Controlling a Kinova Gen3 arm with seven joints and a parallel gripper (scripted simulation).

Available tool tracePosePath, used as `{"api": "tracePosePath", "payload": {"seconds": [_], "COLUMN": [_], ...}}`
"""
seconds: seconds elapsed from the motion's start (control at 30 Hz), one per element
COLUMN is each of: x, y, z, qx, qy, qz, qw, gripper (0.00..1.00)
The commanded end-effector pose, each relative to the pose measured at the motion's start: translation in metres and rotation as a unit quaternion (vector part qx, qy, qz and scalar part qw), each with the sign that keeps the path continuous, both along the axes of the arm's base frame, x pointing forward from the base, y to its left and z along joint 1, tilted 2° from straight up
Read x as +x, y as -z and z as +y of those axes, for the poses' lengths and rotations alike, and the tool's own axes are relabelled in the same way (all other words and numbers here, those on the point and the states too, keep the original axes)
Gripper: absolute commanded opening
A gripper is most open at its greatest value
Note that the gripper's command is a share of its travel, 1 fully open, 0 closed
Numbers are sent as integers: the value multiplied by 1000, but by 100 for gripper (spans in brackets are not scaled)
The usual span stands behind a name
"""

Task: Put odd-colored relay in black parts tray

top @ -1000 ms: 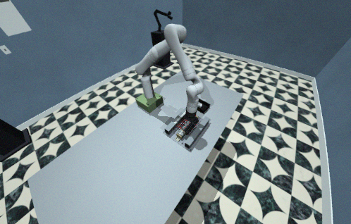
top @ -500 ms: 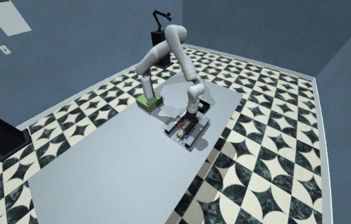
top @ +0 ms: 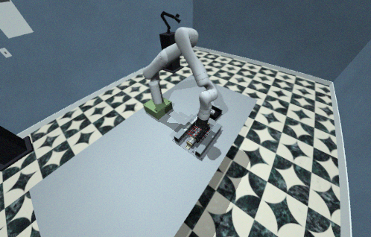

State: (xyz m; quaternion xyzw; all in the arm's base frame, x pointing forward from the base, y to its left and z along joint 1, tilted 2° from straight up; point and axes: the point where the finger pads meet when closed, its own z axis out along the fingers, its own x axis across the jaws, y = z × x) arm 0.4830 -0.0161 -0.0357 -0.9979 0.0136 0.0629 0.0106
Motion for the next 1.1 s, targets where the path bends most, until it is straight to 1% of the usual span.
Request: {"api": "tracePosePath", "payload": {"seconds": [0.0,0.23,1.07], "x": [1,1,0], "y": [-1,-1,-1], "z": [0,0,0], "qx": [0,0,-1], "qy": [0,0,0], "qz": [2,3,-19], "qw": [1000,1000,1000], "gripper": [0,0,0]}}
